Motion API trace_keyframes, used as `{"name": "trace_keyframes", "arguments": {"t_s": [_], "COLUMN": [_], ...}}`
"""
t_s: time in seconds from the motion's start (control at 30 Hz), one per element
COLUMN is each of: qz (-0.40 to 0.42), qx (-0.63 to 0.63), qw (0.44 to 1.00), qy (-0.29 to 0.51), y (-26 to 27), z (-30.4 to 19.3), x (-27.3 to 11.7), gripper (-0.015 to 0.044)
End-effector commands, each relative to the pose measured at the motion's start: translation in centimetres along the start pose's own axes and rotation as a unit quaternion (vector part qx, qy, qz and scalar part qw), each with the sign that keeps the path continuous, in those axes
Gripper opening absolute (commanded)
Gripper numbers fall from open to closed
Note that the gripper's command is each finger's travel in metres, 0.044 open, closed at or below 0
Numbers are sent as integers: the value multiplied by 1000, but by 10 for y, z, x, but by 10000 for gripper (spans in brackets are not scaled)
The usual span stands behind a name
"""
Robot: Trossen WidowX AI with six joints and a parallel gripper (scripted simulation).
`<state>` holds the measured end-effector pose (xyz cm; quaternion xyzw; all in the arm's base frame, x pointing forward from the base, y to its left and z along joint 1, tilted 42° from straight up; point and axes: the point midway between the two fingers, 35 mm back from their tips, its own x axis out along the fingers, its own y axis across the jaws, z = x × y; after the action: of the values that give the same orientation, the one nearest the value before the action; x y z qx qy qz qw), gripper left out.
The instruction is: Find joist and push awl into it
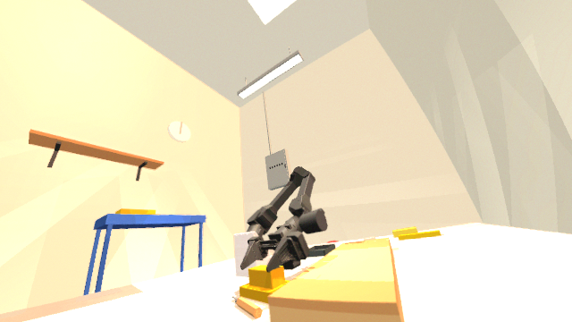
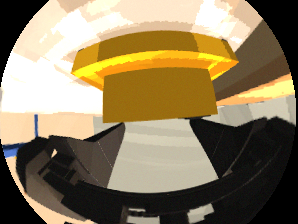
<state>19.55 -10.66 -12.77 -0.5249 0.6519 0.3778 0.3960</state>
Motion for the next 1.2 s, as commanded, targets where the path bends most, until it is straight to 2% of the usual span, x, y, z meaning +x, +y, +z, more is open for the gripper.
{"name": "trace_keyframes", "arguments": {"t_s": [0.0, 0.93, 1.17], "qz": [0, 0, 1], "qx": [0, 0, -2], "qw": [1000, 1000, 1000], "qy": [0, 0, 1], "y": [0, 0, -2], "z": [0, 0, -52], "x": [0, -27, -47], "gripper": [440, 440, 440]}}
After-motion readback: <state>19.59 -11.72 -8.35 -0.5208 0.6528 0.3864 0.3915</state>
